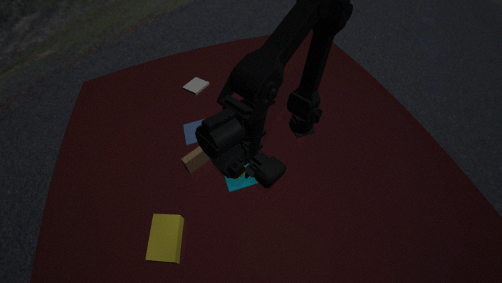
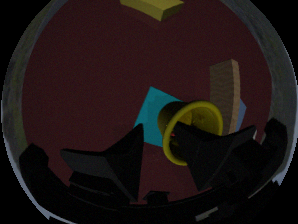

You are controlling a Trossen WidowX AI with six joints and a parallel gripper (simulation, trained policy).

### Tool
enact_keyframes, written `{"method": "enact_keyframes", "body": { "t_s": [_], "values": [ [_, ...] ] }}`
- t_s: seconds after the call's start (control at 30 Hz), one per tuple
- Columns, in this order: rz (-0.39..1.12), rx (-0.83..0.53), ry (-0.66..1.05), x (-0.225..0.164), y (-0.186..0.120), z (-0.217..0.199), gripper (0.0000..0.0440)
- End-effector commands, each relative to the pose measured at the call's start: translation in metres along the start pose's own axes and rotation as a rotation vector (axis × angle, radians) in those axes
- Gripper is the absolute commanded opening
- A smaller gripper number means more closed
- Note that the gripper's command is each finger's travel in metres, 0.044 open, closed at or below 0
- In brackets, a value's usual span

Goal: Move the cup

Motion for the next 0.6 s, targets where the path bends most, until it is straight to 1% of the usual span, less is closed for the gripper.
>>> {"method": "enact_keyframes", "body": {
  "t_s": [0.0,0.17,0.57],
  "values": [
    [-0.013,0.015,0.013,-0.004,-0.002,-0.001,0.0180],
    [-0.042,0.033,0.026,-0.008,-0.010,-0.001,0.0201],
    [-0.127,0.063,0.065,-0.014,-0.035,-0.004,0.0270]
  ]
}}
Point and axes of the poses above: the point midway between the two fingers, 35 mm back from their tips, its own y axis out along the fingers, its own z axis across the jaws, x = y × z, the point moved 9 cm from there along -y, back along the fingers, and after that the axes turned 4 degrees about y, right-handed, at the moved point
